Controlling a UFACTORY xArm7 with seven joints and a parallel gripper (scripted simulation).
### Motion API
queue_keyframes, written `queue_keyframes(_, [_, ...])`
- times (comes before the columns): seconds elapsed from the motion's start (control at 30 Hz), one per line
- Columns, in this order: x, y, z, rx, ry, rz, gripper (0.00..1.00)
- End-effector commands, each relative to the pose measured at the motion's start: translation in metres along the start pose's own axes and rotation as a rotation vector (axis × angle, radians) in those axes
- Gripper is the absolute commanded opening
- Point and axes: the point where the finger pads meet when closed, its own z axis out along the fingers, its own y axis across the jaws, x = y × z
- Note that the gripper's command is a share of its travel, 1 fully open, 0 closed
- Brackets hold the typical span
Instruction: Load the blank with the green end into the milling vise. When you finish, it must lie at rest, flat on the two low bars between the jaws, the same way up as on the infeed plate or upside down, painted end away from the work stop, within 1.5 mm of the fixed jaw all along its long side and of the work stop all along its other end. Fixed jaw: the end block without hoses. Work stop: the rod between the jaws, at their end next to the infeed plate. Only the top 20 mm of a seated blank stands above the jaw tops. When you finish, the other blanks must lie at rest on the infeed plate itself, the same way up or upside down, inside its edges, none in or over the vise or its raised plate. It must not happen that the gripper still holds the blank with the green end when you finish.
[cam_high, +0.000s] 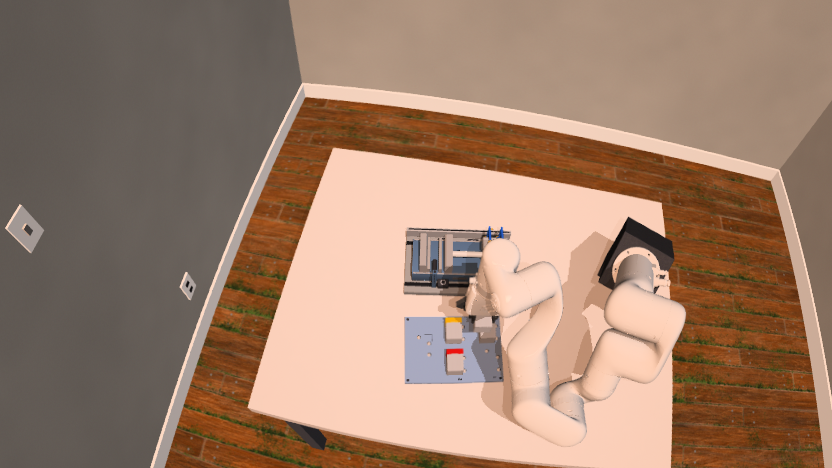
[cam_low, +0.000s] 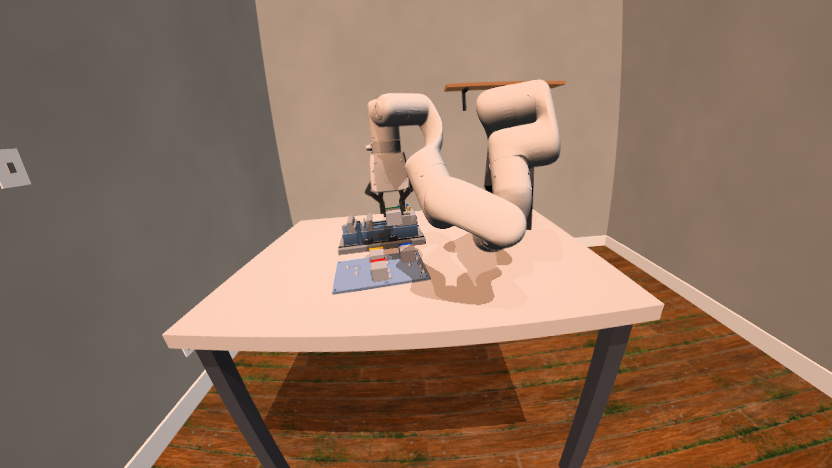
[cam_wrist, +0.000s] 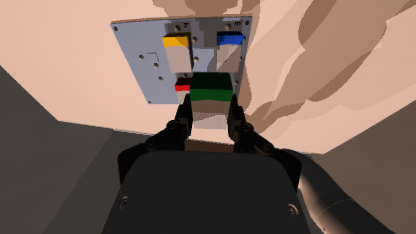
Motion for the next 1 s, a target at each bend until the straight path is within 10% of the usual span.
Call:
queue_keyframes(0.0, [0.021,-0.011,0.000,0.000,-0.001,-0.001,0.00])
queue_keyframes(0.97, [0.086,-0.042,0.002,0.001,0.000,-0.001,0.00])
